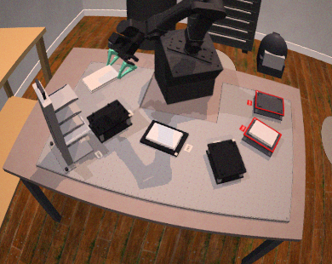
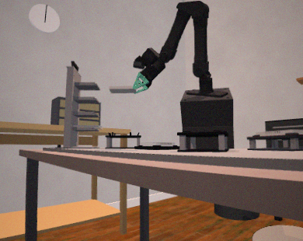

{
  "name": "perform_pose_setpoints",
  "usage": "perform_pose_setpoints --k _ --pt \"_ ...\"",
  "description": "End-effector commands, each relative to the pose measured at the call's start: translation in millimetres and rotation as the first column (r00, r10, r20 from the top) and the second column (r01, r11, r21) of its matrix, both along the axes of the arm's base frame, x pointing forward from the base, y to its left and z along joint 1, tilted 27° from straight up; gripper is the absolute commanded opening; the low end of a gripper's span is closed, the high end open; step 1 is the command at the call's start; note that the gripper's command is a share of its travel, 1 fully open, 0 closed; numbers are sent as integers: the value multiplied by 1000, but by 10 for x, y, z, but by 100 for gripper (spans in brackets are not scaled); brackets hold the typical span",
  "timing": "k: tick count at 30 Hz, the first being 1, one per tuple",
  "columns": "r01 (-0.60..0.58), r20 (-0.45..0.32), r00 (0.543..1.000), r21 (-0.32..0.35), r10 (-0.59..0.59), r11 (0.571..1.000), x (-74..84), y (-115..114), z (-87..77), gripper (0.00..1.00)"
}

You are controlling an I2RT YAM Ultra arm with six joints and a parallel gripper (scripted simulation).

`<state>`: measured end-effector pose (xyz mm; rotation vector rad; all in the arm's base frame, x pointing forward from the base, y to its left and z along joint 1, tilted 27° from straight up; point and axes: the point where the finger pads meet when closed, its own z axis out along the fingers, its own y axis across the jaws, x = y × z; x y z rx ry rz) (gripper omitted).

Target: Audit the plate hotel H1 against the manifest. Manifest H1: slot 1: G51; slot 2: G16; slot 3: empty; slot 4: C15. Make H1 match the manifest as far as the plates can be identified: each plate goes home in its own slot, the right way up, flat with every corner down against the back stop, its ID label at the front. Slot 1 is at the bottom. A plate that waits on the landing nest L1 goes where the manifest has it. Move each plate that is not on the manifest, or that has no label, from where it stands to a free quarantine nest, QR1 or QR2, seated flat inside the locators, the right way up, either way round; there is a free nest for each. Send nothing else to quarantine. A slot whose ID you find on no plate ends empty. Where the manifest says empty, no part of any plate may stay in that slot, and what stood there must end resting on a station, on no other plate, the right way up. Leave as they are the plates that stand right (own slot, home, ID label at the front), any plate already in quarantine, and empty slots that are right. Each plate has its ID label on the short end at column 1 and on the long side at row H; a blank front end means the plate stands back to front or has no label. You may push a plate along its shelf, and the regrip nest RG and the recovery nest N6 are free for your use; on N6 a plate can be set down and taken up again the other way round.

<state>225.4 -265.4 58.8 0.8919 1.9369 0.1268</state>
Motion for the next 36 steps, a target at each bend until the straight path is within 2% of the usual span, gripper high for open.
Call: perform_pose_setpoints --k 1,36 --pt "5 14 1000 -31 -4 1000 -11 -78 116 86" --pt "5 13 1000 -31 -4 1000 -137 -152 404 86"
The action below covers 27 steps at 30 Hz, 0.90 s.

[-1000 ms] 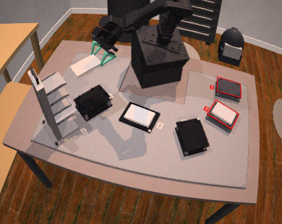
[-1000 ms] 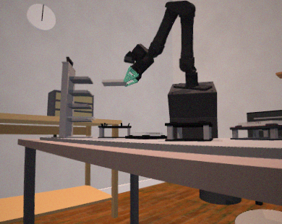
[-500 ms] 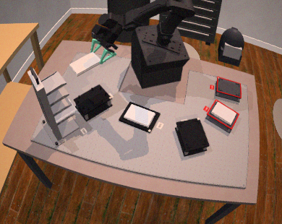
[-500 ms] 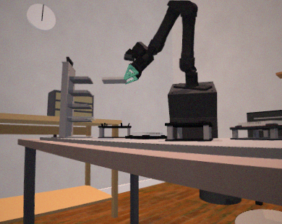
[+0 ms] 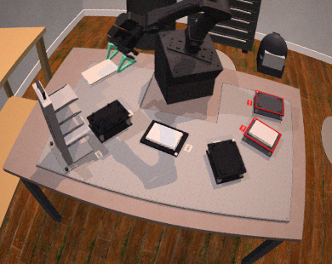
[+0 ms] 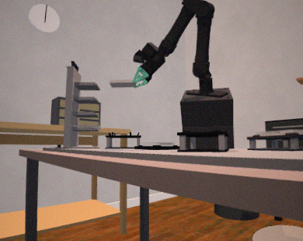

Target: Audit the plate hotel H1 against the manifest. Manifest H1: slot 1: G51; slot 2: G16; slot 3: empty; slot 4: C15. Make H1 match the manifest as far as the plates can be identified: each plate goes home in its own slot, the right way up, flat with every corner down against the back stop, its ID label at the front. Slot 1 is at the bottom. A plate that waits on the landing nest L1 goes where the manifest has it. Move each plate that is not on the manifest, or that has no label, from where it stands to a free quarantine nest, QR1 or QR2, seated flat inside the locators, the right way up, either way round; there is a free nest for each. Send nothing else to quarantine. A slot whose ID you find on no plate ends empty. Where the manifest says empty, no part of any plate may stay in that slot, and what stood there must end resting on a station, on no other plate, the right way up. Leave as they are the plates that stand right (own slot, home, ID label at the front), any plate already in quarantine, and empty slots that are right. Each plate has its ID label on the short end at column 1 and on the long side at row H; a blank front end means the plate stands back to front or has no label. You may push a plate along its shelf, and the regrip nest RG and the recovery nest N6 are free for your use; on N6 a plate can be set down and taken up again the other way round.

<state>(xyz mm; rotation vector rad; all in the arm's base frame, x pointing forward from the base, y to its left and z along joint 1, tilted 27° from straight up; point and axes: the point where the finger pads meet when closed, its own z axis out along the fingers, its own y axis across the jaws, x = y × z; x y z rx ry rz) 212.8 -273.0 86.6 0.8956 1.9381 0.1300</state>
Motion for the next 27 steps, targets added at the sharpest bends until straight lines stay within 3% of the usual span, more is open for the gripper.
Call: perform_pose_setpoints --k 1,27 --pt "4 14 1000 -35 -4 999 -15 -79 136 86" --pt "4 14 1000 -35 -4 999 -19 -82 145 86"
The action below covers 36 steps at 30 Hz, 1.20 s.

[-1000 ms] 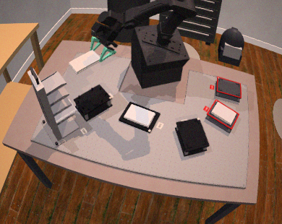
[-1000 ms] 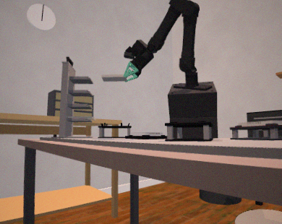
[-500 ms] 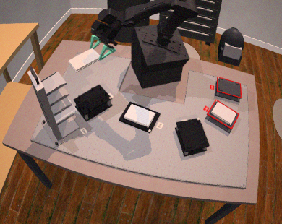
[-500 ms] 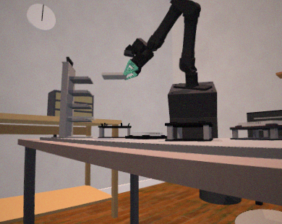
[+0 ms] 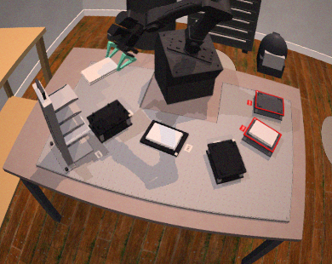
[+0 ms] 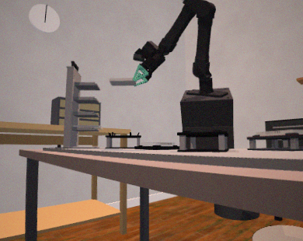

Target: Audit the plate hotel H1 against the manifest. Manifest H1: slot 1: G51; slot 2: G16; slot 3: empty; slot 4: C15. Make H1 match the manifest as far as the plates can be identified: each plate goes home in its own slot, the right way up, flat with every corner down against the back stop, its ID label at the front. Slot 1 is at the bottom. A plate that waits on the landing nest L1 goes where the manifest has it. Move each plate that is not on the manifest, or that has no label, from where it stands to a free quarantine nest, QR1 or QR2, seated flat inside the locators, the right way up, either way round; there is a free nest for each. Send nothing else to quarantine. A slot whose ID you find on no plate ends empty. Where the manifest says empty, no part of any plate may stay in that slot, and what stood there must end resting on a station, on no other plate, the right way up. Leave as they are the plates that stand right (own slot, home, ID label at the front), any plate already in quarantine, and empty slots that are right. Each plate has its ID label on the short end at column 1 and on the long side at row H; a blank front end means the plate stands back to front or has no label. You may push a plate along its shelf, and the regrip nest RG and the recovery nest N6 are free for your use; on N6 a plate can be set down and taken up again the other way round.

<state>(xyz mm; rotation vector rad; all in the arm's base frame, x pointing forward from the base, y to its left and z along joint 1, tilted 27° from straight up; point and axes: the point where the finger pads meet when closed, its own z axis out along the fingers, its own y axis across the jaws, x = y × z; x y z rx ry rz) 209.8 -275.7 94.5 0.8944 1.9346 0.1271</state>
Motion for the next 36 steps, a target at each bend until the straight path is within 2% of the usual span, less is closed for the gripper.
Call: perform_pose_setpoints --k 1,21,36 --pt "2 12 1000 -32 -2 999 11 -54 64 86" --pt "2 12 1000 -32 -2 999 20 -49 44 86" --pt "3 12 1000 -32 -2 999 125 -150 89 86"
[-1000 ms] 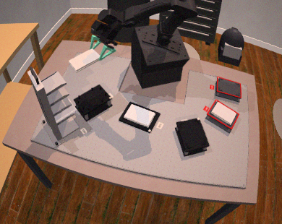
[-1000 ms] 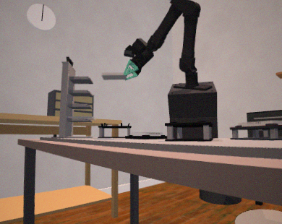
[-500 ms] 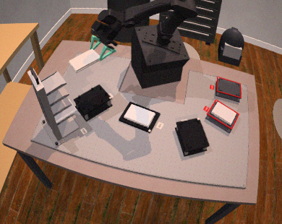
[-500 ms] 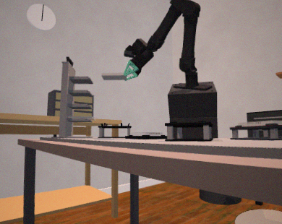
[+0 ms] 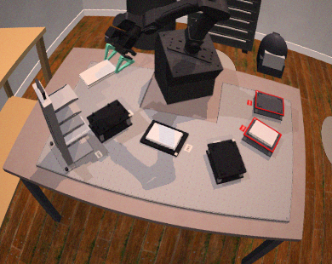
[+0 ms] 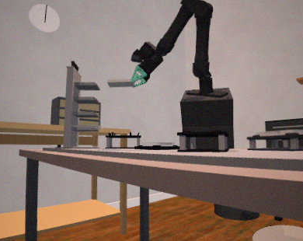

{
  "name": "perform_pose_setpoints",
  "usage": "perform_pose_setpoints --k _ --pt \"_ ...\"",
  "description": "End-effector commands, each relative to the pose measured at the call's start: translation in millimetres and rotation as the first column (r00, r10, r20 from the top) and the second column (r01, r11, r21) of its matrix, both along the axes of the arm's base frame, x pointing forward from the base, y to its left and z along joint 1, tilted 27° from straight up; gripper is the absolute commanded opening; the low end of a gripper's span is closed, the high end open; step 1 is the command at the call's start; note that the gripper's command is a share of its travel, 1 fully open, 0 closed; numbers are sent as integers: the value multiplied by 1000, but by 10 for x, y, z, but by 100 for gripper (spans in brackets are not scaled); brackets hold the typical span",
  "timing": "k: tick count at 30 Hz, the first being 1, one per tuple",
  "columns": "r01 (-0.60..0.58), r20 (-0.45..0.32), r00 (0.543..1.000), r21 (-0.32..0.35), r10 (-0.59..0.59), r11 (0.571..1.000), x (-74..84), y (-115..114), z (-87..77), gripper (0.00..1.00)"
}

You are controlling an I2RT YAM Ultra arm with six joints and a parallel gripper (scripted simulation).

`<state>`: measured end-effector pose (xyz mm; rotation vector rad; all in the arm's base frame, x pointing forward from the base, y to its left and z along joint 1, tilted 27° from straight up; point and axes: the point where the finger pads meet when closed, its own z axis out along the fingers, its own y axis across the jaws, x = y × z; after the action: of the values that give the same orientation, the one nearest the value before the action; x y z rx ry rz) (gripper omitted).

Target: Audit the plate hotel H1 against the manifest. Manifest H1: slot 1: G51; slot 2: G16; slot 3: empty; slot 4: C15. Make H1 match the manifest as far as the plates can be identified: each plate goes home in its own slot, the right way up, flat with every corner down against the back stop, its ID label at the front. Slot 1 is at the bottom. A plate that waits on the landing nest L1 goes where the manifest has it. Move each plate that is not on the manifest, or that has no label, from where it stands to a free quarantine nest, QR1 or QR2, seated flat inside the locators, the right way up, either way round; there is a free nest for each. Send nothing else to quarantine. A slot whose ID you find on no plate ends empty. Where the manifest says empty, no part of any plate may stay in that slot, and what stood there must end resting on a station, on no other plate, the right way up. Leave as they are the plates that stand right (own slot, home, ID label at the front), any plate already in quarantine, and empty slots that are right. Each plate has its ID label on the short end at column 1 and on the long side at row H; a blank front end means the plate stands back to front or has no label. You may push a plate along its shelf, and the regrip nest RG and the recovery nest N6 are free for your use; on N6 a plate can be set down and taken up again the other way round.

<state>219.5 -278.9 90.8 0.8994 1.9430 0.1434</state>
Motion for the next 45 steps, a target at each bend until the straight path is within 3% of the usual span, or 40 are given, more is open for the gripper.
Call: perform_pose_setpoints --k 1,45 --pt "9 17 1000 -47 -8 999 28 -117 126 86" --pt "9 18 1000 -48 -9 999 311 -373 218 86"
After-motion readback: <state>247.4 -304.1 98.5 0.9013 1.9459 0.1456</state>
